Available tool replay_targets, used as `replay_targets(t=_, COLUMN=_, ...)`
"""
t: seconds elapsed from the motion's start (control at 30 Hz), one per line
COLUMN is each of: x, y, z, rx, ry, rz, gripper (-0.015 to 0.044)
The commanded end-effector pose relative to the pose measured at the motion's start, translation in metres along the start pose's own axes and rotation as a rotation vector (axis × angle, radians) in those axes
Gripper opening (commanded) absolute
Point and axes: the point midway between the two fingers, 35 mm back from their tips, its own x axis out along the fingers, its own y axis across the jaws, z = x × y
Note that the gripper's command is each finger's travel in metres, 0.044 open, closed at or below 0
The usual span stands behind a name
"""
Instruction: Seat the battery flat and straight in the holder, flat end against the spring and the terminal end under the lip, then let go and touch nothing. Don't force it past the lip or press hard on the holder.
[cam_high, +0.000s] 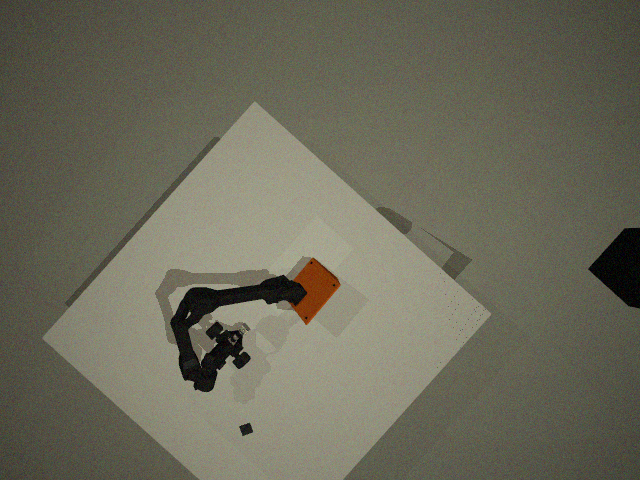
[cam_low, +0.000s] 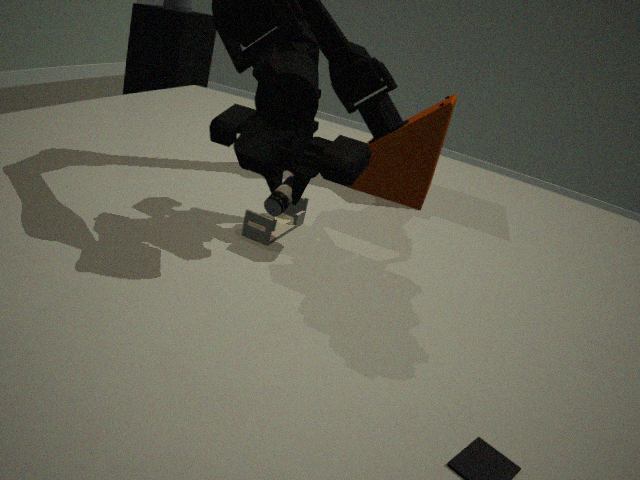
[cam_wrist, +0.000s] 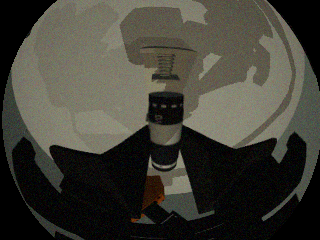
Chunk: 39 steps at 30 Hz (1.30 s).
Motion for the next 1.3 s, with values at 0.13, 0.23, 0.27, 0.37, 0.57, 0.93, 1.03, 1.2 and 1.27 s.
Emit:
replay_targets(t=0.13, x=0.002, y=0.0, z=0.003, rx=0.007, ry=0.051, rz=0.004, gripper=0.0088)
replay_targets(t=0.23, x=0.003, y=0.0, z=0.004, rx=0.007, ry=0.071, rz=0.004, gripper=0.0088)
replay_targets(t=0.27, x=0.003, y=0.0, z=0.004, rx=0.007, ry=0.078, rz=0.003, gripper=0.0088)
replay_targets(t=0.37, x=0.004, y=0.0, z=0.006, rx=0.007, ry=0.098, rz=0.003, gripper=0.0088)
replay_targets(t=0.57, x=0.006, y=0.0, z=0.008, rx=0.008, ry=0.138, rz=0.003, gripper=0.0088)
replay_targets(t=0.93, x=0.009, y=-0.001, z=0.01, rx=0.009, ry=0.195, rz=0.002, gripper=0.0088)
replay_targets(t=1.03, x=0.009, y=-0.001, z=0.012, rx=0.009, ry=0.194, rz=0.002, gripper=0.0088)
replay_targets(t=1.2, x=0.009, y=-0.001, z=0.016, rx=0.01, ry=0.192, rz=0.003, gripper=0.0088)
replay_targets(t=1.27, x=0.009, y=-0.001, z=0.017, rx=0.01, ry=0.191, rz=0.004, gripper=0.0088)
